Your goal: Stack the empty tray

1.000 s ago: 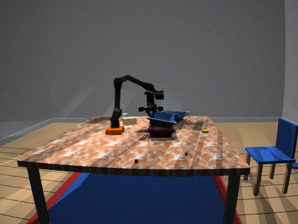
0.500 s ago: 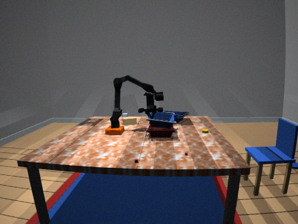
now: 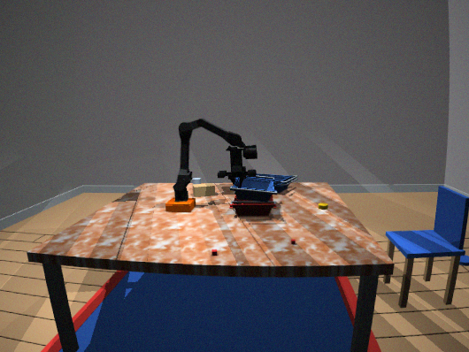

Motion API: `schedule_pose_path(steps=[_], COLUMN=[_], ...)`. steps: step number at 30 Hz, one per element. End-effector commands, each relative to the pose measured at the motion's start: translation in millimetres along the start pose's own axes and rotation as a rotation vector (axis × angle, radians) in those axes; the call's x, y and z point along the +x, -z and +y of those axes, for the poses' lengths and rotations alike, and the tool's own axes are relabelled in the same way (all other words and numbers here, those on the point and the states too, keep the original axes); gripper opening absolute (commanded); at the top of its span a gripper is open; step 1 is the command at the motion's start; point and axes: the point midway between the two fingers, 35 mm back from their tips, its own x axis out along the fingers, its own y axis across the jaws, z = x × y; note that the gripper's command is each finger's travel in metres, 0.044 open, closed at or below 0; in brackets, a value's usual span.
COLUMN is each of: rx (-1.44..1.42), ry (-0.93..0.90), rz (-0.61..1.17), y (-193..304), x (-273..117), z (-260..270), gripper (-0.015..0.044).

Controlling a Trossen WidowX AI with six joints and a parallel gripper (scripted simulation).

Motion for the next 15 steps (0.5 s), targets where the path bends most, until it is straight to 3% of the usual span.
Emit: schedule_pose_path(steps=[1,15], rx=[0.001,0.001], ry=[0.02,0.021], rz=[-0.001,-0.001], y=[-0.1,-0.2], x=[3.9,13.5], z=[-4.0,-5.8], gripper=[0.0,0.0])
